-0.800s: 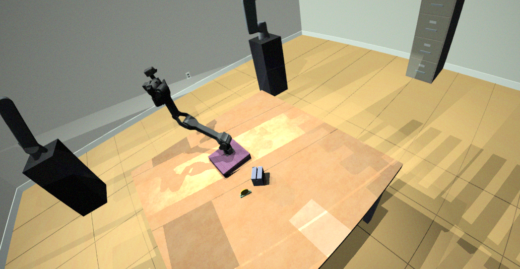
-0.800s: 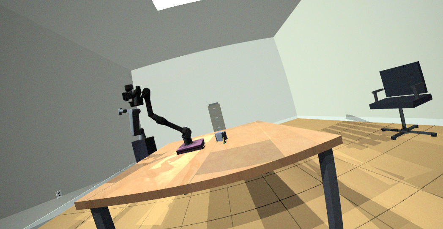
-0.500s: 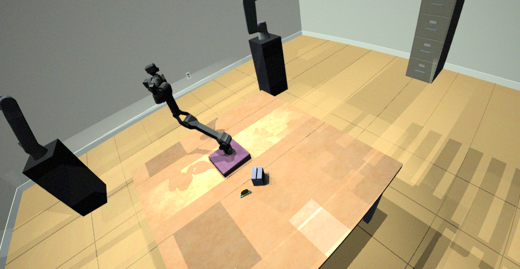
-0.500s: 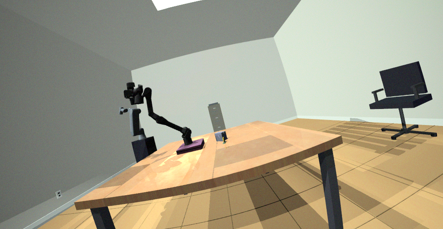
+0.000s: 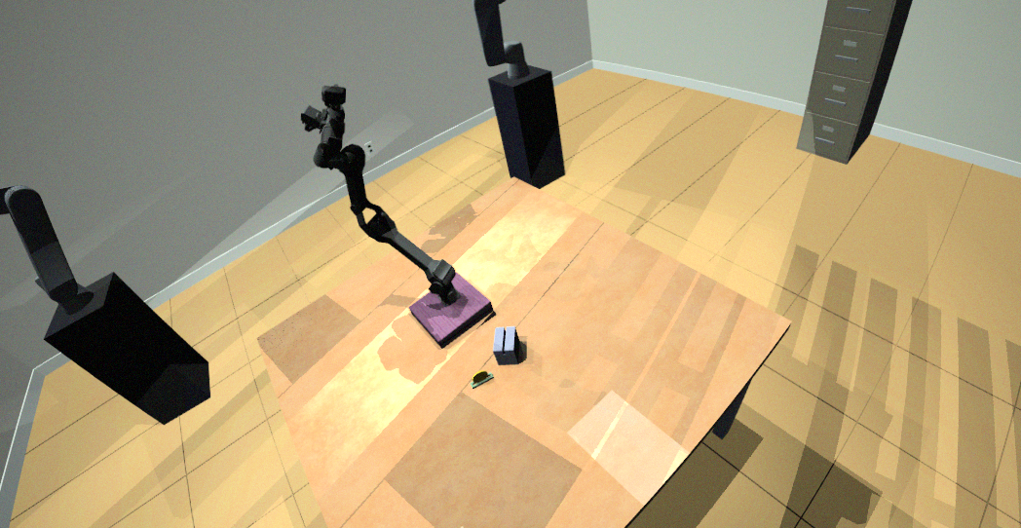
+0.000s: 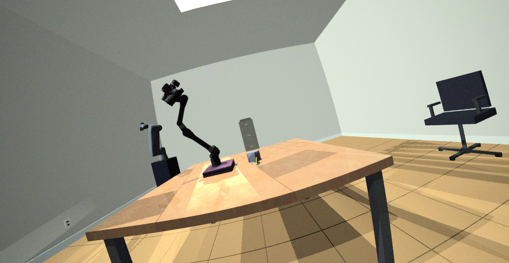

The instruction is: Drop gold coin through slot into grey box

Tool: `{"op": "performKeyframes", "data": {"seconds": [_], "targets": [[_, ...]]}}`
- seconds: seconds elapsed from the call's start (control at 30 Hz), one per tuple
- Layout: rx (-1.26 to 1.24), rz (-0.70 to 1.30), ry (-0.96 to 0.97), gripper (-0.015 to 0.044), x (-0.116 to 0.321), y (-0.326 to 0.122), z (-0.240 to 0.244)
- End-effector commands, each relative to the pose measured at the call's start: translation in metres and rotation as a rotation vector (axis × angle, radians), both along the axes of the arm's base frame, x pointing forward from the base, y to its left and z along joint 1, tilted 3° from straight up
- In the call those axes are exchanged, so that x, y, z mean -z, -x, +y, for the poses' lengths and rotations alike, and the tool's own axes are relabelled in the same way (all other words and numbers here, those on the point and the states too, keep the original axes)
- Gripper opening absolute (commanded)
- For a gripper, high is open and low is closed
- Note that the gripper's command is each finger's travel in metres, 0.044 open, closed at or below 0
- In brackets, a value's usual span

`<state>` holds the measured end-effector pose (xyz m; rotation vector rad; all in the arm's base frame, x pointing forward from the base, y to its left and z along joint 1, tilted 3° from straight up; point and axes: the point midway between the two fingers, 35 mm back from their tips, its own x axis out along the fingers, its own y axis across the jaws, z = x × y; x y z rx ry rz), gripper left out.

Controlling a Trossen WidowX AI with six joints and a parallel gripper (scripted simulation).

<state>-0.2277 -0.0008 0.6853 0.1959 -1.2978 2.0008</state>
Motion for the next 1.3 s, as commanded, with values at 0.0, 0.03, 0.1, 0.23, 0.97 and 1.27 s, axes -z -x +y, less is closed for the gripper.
{"op": "performKeyframes", "data": {"seconds": [0.0,0.03,0.1,0.23,0.97,1.27], "targets": [[0.005,0.197,0.029,0.0161,-0.024,-0.047,0.028],[0.008,0.244,0.043,0.0161,-0.029,-0.060,0.035],[0.017,0.340,0.069,0.0161,-0.037,-0.086,0.049],[0.049,0.527,0.106,0.0161,-0.049,-0.143,0.075],[0.354,1.523,0.121,0.0161,0.031,-0.478,0.132],[0.492,1.988,0.072,0.0161,0.131,-0.589,0.107]]}}
